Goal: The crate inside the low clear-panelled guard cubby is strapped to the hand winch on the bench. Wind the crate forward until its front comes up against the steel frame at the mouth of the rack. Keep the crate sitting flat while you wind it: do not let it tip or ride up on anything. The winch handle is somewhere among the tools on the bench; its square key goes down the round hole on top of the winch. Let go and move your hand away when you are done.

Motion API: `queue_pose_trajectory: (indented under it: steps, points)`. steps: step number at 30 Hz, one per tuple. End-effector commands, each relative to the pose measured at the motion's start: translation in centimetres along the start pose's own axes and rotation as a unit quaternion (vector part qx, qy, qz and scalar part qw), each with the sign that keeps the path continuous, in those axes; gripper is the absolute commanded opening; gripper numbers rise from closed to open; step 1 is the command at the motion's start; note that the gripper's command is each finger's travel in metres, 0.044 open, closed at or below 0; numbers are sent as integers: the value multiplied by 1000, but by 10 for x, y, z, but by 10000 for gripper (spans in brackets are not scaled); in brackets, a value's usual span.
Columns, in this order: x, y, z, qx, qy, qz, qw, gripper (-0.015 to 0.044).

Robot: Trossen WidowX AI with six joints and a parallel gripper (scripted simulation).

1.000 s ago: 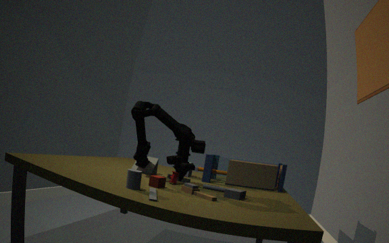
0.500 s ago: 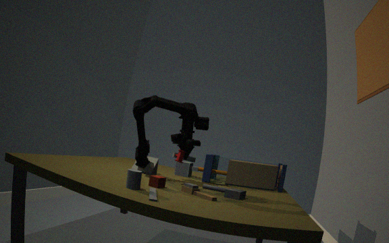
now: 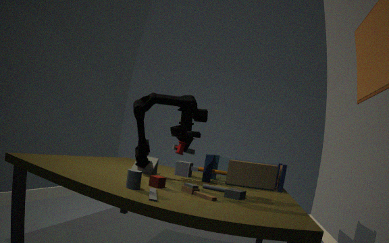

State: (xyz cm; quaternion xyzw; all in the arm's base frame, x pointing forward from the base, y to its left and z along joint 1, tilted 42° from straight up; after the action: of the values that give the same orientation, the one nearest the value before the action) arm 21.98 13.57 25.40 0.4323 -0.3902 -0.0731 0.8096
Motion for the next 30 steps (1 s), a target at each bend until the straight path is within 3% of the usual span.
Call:
queue_pose_trajectory:
  steps: [1,14,30]
  points:
    - [-6,2,-10,4,50,-3,999,0]
    - [-40,11,-54,26,314,-13,949,0]
    - [-92,16,-95,33,590,-15,807,0]
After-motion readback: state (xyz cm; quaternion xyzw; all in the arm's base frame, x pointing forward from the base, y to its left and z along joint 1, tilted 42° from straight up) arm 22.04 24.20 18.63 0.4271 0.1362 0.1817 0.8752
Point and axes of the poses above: the point midway between the two fingers, 35 mm back from their tips, its own y axis back along the fingers, its own x axis across the jaws, z = x × y, the point moved 10 cm from there along y, back along the fingers, and after that the axes turned 9 degrees about -y, right-handed, at the moved point
